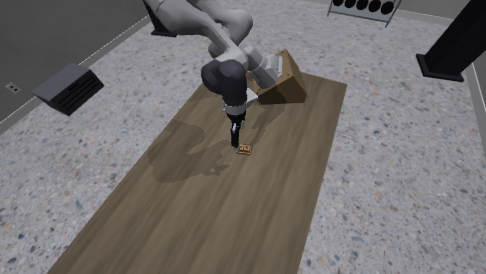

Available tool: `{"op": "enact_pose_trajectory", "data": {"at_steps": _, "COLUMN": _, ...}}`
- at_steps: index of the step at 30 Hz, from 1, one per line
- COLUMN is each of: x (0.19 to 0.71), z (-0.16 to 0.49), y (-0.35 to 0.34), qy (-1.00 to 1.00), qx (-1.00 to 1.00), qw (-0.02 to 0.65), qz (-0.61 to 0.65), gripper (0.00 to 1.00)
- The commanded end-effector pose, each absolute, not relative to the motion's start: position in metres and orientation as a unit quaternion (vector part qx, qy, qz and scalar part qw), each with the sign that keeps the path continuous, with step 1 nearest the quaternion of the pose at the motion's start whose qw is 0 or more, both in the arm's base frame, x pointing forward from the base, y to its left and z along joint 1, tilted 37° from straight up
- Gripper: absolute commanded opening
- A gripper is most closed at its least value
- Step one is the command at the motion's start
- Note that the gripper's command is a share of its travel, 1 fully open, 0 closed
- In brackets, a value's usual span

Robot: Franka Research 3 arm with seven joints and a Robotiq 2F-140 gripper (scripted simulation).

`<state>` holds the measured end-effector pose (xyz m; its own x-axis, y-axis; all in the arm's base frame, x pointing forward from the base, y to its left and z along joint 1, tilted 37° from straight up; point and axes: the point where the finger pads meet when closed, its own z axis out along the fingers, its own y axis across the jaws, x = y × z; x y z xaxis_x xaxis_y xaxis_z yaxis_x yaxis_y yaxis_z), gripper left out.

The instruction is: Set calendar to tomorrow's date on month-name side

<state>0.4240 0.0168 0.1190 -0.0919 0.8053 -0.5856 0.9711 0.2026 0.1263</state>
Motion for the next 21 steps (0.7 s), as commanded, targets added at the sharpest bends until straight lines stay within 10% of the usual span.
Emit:
{"op": "enact_pose_trajectory", "data": {"at_steps": 1, "x": 0.4236, "z": 0.1204, "y": 0.0173, "qy": 0.726, "qx": 0.610, "qw": 0.278, "qz": -0.152, "gripper": 1.00}}
{"op": "enact_pose_trajectory", "data": {"at_steps": 21, "x": 0.4223, "z": 0.1253, "y": 0.0207, "qy": 0.726, "qx": 0.610, "qw": 0.278, "qz": -0.152, "gripper": 1.00}}
